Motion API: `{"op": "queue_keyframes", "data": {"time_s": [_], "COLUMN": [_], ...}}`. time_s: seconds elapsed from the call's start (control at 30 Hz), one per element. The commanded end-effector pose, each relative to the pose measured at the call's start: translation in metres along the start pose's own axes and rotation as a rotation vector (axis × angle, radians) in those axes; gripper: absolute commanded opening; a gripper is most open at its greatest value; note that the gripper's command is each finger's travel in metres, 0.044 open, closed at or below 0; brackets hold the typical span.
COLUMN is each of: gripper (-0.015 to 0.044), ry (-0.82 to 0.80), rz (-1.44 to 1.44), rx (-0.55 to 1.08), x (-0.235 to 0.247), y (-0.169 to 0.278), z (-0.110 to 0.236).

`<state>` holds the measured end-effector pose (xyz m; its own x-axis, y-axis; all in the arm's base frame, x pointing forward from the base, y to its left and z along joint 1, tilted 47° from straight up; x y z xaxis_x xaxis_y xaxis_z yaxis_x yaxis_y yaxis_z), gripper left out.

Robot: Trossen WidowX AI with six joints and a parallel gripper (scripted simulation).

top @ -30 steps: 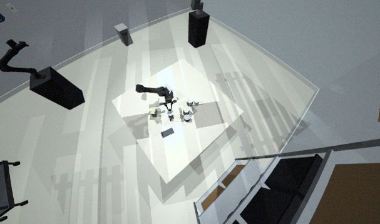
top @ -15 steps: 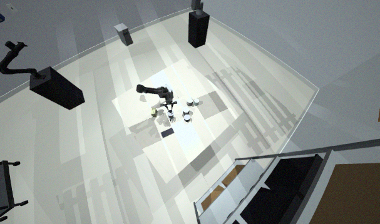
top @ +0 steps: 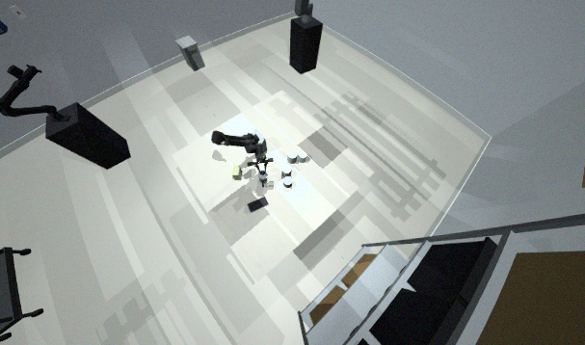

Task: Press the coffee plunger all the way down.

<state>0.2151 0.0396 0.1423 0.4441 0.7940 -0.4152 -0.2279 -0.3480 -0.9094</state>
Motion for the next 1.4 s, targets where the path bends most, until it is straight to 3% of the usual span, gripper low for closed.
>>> {"op": "queue_keyframes", "data": {"time_s": [0.0,1.37], "gripper": [0.0122,0.0122], "ry": [0.022,0.016], "rz": [0.031,0.023], "rx": [0.031,0.021], "x": [-0.0014,0.0042], "y": [0.0073,0.0028], "z": [-0.0047,-0.0079]}}
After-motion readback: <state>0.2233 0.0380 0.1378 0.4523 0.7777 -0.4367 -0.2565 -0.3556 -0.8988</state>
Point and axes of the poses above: the point midway between the two fingers, 35 mm back from their tips, its own z axis back along the fingers, its own x axis across the jaws, y = z × x, the point moved 9 cm from there along z, back along the fingers, and after that the axes turned 14 degrees about -z, right-handed, at the moved point
